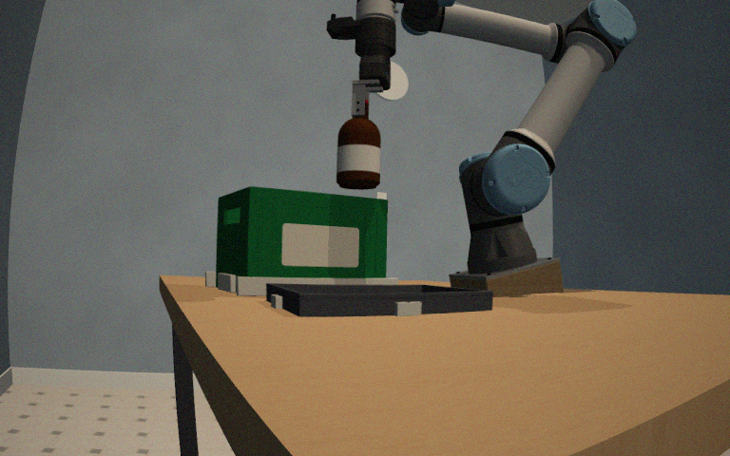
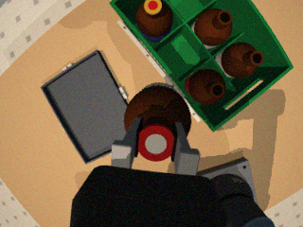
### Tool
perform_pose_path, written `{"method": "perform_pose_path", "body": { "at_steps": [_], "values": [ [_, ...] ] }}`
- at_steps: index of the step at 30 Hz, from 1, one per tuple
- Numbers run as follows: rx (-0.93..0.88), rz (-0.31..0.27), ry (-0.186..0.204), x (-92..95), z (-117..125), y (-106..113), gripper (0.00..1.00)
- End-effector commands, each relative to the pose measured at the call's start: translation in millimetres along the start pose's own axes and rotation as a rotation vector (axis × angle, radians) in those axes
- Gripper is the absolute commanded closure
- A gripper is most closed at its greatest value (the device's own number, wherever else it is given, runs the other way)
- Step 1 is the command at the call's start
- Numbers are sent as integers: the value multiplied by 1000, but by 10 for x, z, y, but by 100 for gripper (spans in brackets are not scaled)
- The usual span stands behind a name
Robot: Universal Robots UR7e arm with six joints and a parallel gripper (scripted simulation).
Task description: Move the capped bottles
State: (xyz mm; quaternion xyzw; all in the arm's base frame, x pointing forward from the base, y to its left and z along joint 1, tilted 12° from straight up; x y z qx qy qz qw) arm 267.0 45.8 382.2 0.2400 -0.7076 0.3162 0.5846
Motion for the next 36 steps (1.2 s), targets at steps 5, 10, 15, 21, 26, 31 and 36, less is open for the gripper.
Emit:
{"method": "perform_pose_path", "body": {
  "at_steps": [5,10,15,21,26,31,36],
  "values": [
    [0,1,1,4,-107,109,100],
    [-1,2,1,3,-175,182,100],
    [0,1,-1,3,-194,203,100],
    [0,1,0,3,-278,289,100],
    [-1,2,1,3,-348,361,100],
    [0,1,-1,3,-365,382,100],
    [0,1,0,2,-435,454,100]
  ]
}}
Point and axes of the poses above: the point where the finger pads meet when closed, its own x axis back along the fingers, its own z axis across the jaws, y = z × x, the point moved 5 cm from there along x, back along the fingers, and after that the axes turned 10 degrees about -x, right-handed, at the moved point
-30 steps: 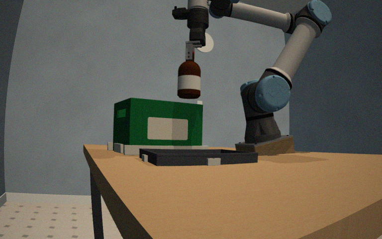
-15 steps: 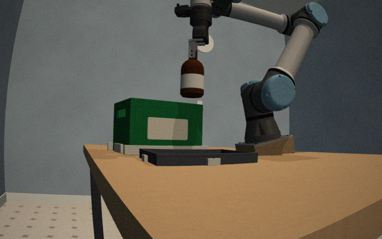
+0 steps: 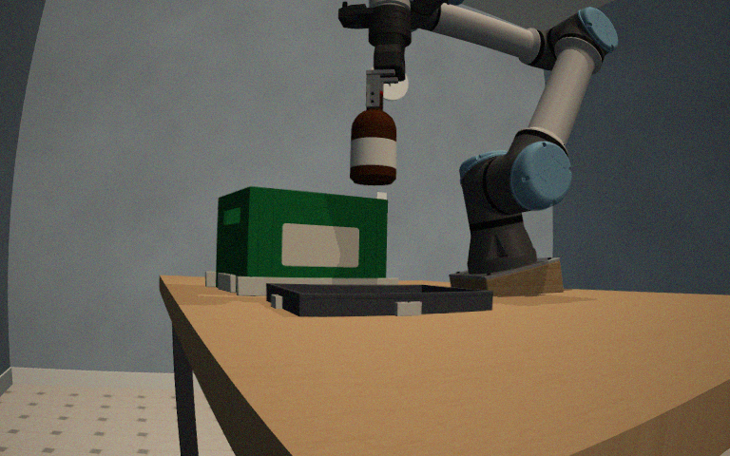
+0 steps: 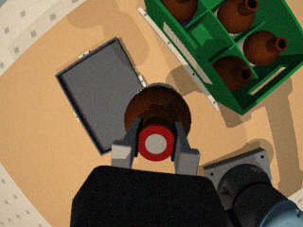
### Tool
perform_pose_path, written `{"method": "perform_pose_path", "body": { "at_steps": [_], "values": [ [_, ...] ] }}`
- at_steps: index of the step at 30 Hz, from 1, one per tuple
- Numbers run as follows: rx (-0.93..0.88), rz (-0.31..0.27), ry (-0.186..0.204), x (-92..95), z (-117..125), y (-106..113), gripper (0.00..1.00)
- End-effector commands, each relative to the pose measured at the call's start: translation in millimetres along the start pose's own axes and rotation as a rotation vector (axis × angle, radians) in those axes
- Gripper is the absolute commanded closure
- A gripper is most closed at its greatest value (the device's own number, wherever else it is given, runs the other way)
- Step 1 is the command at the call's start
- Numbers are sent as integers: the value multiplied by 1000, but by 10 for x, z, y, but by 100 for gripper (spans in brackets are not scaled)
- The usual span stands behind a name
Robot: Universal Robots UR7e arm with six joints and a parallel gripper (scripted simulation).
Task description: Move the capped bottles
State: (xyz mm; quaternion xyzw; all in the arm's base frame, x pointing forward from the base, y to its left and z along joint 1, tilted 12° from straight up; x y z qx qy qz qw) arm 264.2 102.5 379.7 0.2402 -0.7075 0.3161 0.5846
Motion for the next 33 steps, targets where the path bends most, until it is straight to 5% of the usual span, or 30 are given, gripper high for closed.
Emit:
{"method": "perform_pose_path", "body": {
  "at_steps": [1,33],
  "values": [
    [0,2,0,4,-58,56,100],
    [-1,1,0,3,-398,418,100]
  ]
}}
Point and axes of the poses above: the point where the finger pads meet when closed, its own x axis back along the fingers, its own z axis across the jaws, y = z × x, the point moved 5 cm from there along x, back along the fingers, and after that the axes turned 10 degrees about -x, right-handed, at the moved point
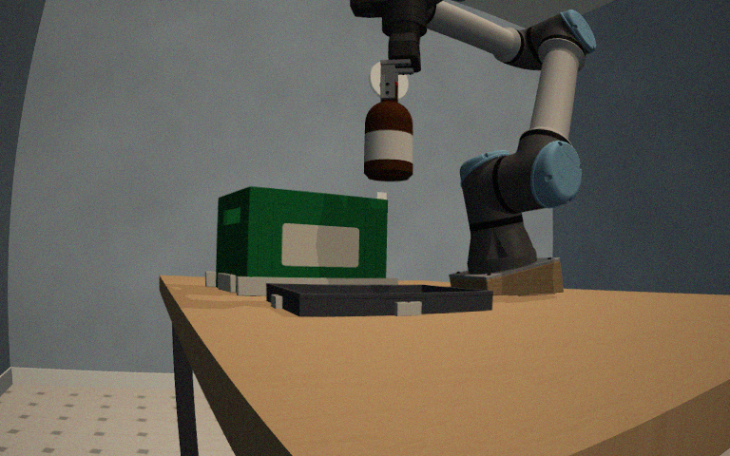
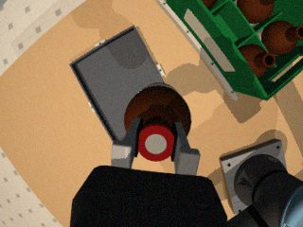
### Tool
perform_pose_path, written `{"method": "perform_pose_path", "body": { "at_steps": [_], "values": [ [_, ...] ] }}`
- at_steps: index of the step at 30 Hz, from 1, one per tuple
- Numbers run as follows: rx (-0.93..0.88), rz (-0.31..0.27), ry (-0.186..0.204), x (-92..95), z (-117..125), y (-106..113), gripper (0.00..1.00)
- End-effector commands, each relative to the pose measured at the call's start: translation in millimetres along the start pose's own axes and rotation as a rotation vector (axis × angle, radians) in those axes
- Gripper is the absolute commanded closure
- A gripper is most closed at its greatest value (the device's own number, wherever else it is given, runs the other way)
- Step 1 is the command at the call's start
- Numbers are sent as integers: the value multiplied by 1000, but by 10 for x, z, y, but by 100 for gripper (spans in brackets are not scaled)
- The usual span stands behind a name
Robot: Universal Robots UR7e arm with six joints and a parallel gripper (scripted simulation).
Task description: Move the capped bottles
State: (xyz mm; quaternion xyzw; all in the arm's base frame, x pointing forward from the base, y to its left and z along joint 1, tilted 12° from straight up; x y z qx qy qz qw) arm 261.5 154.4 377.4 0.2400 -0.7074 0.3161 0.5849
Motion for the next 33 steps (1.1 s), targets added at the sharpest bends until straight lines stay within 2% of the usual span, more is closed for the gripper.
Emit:
{"method": "perform_pose_path", "body": {
  "at_steps": [1,33],
  "values": [
    [0,1,-1,4,-55,54,100],
    [0,1,-1,4,-382,407,100]
  ]
}}
Point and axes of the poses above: the point where the finger pads meet when closed, its own x axis back along the fingers, its own z axis across the jaws, y = z × x, the point moved 5 cm from there along x, back along the fingers, and after that the axes turned 10 degrees about -x, right-handed, at the moved point
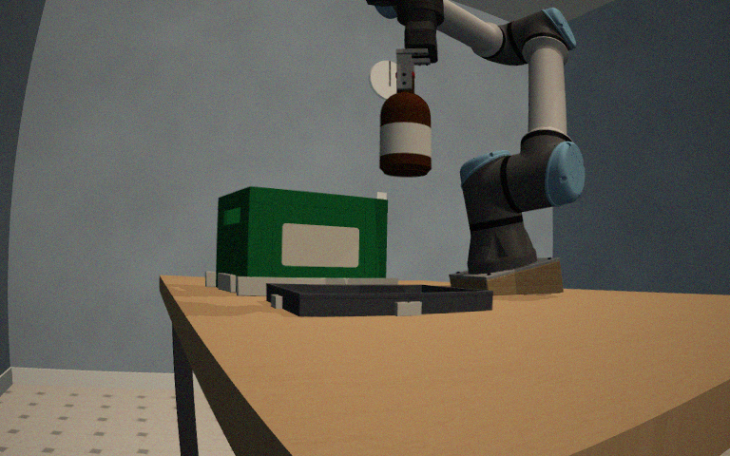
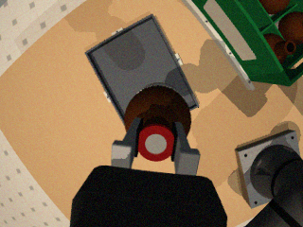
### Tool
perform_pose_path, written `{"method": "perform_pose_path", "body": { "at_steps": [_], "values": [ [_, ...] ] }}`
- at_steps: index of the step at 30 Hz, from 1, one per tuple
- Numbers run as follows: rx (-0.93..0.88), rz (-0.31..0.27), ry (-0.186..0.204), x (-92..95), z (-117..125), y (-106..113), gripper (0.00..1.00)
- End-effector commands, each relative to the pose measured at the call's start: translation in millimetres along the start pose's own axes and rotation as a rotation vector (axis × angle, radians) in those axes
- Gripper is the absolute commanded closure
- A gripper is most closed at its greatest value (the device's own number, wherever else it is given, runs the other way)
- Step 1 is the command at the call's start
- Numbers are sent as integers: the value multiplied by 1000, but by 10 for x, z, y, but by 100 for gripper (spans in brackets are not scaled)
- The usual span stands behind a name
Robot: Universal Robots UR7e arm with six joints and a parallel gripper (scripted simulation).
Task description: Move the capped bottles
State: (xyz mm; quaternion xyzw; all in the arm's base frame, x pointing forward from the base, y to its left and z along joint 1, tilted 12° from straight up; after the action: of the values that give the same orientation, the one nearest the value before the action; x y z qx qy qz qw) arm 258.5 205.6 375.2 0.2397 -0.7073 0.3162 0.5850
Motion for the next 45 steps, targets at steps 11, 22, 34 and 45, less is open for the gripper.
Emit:
{"method": "perform_pose_path", "body": {
  "at_steps": [11,22,34,45],
  "values": [
    [-1,1,-1,5,-146,152,100],
    [0,1,-1,-195,-145,154,100],
    [-1,1,-1,-364,-151,160,100],
    [-1,1,-1,-564,-153,160,100]
  ]
}}
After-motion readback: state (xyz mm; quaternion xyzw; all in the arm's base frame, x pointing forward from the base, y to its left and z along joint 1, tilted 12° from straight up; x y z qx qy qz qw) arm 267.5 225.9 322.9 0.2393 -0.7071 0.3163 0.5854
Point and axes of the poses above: the point where the finger pads meet when closed, its own x axis back along the fingers, its own z axis across the jaws, y = z × x, the point moved 5 cm from there along x, back along the fingers, and after that the axes turned 10 degrees about -x, right-handed, at the moved point
